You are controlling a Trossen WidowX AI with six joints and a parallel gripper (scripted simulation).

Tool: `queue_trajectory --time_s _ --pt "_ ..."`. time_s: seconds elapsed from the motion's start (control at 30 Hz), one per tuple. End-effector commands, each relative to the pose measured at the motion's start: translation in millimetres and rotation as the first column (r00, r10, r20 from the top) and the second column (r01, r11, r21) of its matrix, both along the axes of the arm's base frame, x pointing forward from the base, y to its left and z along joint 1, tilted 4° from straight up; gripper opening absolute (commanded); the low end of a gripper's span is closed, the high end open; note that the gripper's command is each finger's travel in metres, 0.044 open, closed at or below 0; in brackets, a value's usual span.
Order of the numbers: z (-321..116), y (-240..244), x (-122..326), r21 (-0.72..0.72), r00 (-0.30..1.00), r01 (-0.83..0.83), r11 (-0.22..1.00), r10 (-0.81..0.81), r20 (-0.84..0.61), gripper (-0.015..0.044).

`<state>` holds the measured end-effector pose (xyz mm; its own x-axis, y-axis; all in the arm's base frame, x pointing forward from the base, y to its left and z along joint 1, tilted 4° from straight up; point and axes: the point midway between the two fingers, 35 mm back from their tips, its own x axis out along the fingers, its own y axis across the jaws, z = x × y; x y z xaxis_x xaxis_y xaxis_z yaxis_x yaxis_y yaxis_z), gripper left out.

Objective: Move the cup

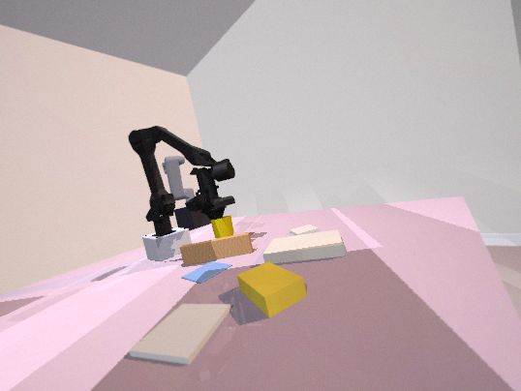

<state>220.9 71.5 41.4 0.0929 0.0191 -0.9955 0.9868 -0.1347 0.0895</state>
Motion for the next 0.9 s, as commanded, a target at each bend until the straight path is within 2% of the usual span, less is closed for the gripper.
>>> queue_trajectory --time_s 0.0,0.53,0.87 --pt "-7.4 -0.7 -0.5 -0.007 1.000 0.005 1.000 -0.005 -0.007 0.0000" --pt "-31.5 0.1 -1.3 -0.007 1.000 0.005 1.000 -0.005 -0.007 0.0000" --pt "-29.0 0.9 -0.8 -0.001 1.000 0.000 1.000 0.000 -0.003 0.0000"
